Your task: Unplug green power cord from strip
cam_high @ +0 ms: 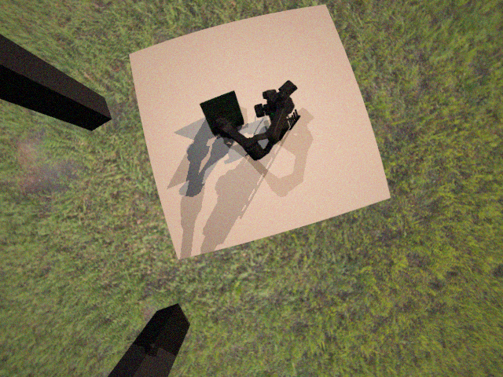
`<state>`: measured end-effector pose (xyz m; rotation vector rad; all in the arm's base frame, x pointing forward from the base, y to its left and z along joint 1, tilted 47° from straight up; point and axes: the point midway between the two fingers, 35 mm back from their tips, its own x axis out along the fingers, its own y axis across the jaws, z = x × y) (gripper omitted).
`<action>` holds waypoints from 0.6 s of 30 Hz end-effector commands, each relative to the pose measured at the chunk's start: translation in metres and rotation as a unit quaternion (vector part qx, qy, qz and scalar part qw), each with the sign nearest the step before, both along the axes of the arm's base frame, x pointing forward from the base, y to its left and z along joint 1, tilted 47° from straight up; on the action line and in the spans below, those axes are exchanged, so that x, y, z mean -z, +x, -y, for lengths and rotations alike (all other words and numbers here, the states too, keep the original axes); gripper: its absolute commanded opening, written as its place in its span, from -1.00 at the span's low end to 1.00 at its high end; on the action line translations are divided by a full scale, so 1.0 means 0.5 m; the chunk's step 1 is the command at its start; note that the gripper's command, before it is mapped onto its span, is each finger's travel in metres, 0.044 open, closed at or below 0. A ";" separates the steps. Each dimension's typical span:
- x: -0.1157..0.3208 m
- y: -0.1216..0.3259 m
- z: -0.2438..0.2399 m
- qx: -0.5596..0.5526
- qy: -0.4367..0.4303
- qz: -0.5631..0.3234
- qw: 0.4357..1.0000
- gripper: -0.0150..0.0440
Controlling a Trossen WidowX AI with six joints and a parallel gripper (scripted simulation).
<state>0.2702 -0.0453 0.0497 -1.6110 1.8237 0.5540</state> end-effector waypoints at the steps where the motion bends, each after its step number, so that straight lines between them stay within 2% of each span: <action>1: 0.000 0.000 0.000 0.000 0.000 0.000 1.000 -0.49; 18: 0.031 0.013 -0.032 0.000 0.001 0.000 1.000 -0.49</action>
